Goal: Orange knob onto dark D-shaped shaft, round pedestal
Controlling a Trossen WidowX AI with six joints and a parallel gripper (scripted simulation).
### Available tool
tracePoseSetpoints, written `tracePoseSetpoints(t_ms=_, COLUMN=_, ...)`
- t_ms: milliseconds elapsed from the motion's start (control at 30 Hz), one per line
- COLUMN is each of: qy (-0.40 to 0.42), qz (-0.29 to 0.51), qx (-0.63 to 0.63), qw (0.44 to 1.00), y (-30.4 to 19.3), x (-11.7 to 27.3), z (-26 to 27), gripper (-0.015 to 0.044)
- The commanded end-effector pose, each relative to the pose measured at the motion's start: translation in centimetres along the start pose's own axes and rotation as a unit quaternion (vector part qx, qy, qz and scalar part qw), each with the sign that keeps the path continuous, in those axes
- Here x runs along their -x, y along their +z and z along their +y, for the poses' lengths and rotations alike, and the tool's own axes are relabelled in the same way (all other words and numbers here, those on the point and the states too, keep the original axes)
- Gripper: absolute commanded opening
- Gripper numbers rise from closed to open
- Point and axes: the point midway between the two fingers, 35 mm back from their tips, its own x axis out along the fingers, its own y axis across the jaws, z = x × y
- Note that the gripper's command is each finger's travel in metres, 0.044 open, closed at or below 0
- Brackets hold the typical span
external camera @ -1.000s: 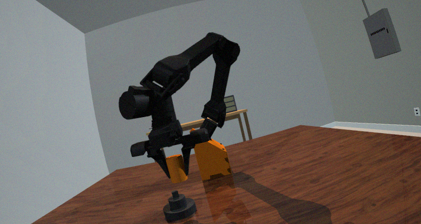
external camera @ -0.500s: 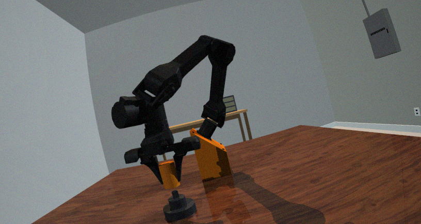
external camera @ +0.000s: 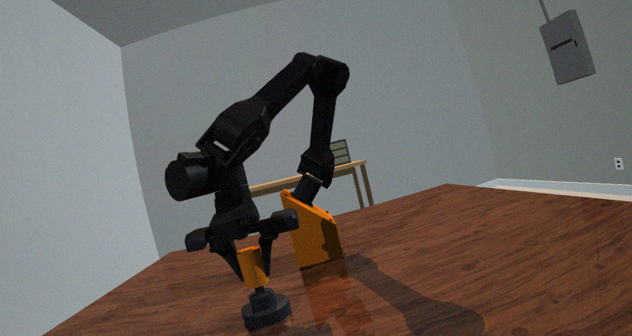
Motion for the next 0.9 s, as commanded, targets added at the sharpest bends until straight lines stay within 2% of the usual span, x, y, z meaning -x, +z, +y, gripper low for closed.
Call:
tracePoseSetpoints(t_ms=0, qy=0.001, qz=-0.002, qx=-0.001, qw=1.000, y=0.07, x=-0.12, z=0.05, gripper=0.0000)
tracePoseSetpoints(t_ms=867, qy=0.001, qz=-0.001, qx=-0.001, qw=1.000, y=-0.27, x=0.06, z=0.05, gripper=0.0000)
